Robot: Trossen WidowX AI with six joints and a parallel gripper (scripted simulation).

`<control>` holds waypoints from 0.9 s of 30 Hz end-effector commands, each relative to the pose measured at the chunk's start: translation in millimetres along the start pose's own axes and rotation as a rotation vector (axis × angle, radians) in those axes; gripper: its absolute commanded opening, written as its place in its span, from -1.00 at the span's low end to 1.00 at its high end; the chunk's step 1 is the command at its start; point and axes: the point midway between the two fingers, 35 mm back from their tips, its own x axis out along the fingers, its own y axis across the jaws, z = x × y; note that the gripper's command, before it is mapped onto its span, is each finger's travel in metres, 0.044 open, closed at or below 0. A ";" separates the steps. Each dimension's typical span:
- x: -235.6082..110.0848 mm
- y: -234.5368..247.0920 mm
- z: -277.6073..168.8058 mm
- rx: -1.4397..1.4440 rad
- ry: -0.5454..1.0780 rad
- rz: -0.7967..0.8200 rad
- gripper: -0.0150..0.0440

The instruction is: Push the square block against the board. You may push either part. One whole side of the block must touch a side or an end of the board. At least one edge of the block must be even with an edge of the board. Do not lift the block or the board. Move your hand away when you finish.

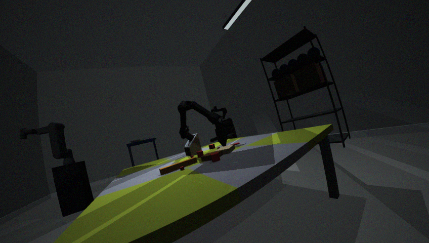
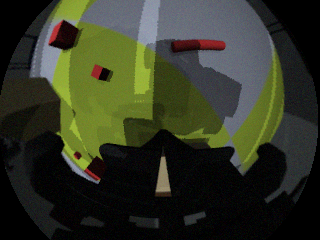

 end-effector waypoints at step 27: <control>-54.2 -1.1 32.7 0.005 -0.003 0.003 -0.49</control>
